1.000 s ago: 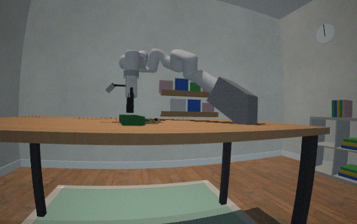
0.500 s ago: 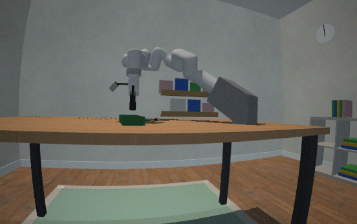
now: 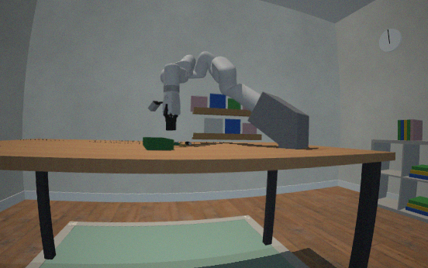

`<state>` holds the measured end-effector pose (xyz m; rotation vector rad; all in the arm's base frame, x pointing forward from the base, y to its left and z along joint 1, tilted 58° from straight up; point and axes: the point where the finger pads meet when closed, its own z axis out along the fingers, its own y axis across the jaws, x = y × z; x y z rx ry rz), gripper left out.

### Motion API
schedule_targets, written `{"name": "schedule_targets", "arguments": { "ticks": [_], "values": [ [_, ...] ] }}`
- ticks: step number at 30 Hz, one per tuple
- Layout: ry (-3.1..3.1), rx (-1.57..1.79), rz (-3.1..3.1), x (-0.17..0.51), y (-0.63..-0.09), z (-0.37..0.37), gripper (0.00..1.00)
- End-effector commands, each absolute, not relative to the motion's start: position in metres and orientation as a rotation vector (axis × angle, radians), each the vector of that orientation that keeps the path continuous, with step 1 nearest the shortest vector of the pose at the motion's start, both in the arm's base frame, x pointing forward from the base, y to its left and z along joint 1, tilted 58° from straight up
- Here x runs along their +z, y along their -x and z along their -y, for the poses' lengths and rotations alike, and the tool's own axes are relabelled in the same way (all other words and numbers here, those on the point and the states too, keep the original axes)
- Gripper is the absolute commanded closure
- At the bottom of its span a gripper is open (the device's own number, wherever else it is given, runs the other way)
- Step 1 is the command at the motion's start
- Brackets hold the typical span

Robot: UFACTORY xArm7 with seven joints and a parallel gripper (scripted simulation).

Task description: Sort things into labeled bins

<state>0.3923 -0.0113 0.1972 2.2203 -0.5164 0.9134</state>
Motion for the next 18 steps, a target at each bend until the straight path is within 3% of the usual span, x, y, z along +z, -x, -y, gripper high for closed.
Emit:
{"name": "schedule_targets", "arguments": {
  "ticks": [1, 18],
  "values": [
    [-2.217, 1.006, 0.690, 0.217, -0.367, 0.033, 0.71],
    [-2.062, 1.270, 1.396, 0.227, -0.353, 0.048, 0.71]
  ]
}}
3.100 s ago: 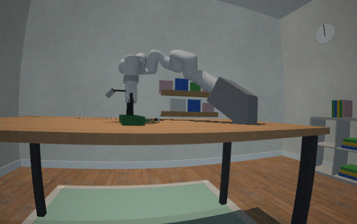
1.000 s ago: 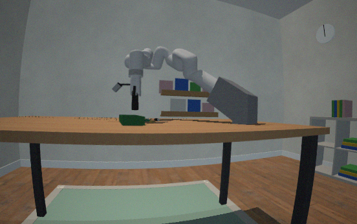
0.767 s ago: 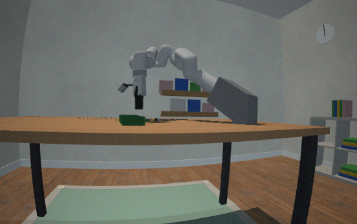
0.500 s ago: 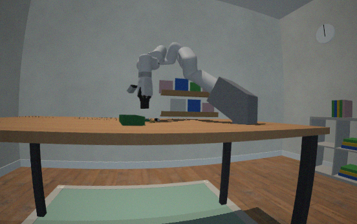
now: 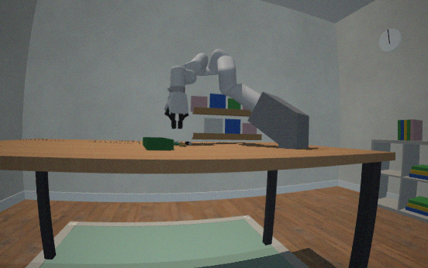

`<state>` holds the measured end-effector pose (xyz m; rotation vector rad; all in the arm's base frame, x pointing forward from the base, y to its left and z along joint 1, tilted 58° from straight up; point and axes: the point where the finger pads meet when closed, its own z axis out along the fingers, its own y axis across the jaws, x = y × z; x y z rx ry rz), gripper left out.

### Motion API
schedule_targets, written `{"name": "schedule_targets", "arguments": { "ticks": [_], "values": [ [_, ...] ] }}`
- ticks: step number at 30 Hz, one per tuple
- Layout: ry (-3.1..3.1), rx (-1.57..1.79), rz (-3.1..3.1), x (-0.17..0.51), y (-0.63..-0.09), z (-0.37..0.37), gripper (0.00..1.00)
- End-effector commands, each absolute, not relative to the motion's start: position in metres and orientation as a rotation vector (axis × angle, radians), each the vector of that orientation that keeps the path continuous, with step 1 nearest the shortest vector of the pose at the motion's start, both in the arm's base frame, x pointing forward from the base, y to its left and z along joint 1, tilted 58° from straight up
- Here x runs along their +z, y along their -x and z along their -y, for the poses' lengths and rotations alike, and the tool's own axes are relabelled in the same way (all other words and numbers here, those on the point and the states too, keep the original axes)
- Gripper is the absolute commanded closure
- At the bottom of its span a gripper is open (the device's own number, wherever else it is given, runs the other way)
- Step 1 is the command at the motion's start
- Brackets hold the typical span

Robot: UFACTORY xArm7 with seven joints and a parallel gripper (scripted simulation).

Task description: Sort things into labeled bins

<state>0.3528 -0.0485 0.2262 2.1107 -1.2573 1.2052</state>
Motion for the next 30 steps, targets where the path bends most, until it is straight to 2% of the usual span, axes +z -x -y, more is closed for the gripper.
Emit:
{"name": "schedule_targets", "arguments": {
  "ticks": [1, 6, 30],
  "values": [
    [-2.047, 1.286, 1.439, 0.2273, -0.3531, 0.0477, 0.71],
    [-1.964, 1.363, 1.631, 0.2273, -0.3532, 0.0477, 0.71],
    [-1.964, 1.363, 1.631, 0.2272, -0.3533, 0.0476, 0.71]
  ]
}}
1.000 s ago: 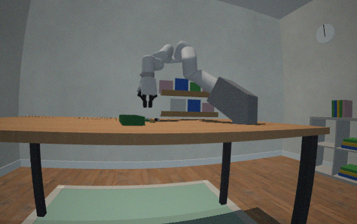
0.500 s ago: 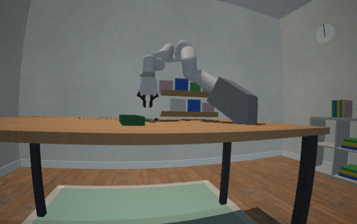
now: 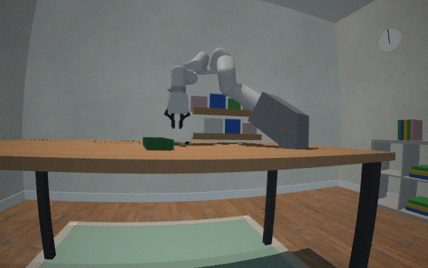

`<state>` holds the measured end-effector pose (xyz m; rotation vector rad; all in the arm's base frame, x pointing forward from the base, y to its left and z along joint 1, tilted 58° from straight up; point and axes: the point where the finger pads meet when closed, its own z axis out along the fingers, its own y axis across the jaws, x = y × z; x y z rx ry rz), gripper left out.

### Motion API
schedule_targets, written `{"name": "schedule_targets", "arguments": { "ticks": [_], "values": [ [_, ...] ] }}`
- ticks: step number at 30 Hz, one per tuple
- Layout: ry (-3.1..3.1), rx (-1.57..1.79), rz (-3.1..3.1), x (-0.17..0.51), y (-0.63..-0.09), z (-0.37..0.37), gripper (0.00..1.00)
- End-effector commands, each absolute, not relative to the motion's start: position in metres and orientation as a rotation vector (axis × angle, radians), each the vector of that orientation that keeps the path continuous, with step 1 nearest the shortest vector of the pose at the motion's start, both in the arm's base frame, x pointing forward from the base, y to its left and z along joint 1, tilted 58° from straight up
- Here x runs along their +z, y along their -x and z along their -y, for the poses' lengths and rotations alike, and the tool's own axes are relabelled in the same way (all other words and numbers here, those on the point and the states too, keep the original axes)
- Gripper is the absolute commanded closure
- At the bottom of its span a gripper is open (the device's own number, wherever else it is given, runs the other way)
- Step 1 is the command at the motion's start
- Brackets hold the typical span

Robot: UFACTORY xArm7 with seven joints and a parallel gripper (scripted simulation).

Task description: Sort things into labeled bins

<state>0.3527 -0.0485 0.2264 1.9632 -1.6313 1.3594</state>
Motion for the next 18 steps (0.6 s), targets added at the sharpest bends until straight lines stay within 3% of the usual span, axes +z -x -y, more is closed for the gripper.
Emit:
{"name": "schedule_targets", "arguments": {
  "ticks": [1, 18],
  "values": [
    [-1.964, 1.363, 1.631, 0.227, -0.353, 0.048, 0.71],
    [-1.964, 1.363, 1.630, 0.212, -0.367, 0.067, 0.71]
  ]
}}
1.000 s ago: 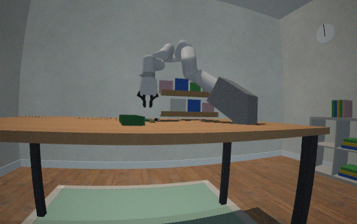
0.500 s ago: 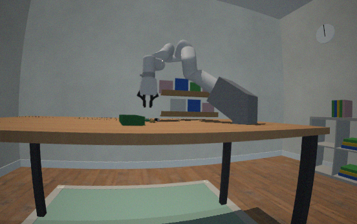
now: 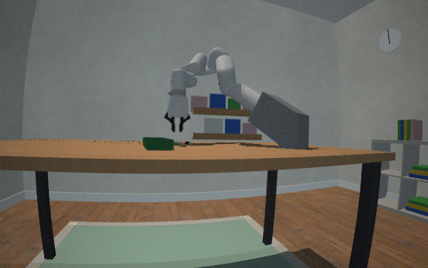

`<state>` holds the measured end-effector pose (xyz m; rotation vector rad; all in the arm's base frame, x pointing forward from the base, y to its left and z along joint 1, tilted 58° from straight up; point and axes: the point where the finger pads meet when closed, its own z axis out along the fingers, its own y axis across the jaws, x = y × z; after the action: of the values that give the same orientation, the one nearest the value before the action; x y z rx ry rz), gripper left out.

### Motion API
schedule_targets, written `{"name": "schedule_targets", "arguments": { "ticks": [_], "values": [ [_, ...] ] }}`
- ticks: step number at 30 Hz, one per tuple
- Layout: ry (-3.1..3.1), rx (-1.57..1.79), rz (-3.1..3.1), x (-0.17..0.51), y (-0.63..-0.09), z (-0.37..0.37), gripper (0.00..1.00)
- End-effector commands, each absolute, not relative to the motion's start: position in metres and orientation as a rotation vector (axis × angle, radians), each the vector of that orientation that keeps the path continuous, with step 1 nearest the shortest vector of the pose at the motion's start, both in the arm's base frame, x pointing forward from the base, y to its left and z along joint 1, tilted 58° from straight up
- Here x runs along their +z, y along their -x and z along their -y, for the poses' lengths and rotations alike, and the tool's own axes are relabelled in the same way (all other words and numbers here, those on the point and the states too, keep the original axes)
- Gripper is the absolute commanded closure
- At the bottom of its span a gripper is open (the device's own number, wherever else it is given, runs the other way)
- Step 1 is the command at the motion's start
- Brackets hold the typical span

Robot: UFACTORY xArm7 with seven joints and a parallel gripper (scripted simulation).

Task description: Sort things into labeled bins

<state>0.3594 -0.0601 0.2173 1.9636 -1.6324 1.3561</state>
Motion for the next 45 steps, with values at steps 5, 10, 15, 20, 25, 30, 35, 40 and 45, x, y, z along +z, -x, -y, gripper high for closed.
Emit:
{"name": "schedule_targets", "arguments": {
  "ticks": [5, 10, 15, 20, 25, 30, 35, 40, 45],
  "values": [
    [-1.965, 1.363, 1.630, 0.202, -0.377, 0.080, 0.71],
    [-1.965, 1.363, 1.630, 0.196, -0.383, 0.088, 0.71],
    [-1.965, 1.363, 1.630, 0.195, -0.384, 0.089, 0.71],
    [-1.965, 1.363, 1.630, 0.191, -0.387, 0.094, 0.71],
    [-1.965, 1.363, 1.630, 0.189, -0.388, 0.096, 0.71],
    [-1.965, 1.363, 1.630, 0.189, -0.388, 0.096, 0.71],
    [-1.965, 1.363, 1.630, 0.189, -0.388, 0.097, 1.00],
    [-1.965, 1.363, 1.630, 0.189, -0.388, 0.097, 1.00],
    [-1.965, 1.363, 1.630, 0.189, -0.388, 0.096, 1.00]
  ]
}}
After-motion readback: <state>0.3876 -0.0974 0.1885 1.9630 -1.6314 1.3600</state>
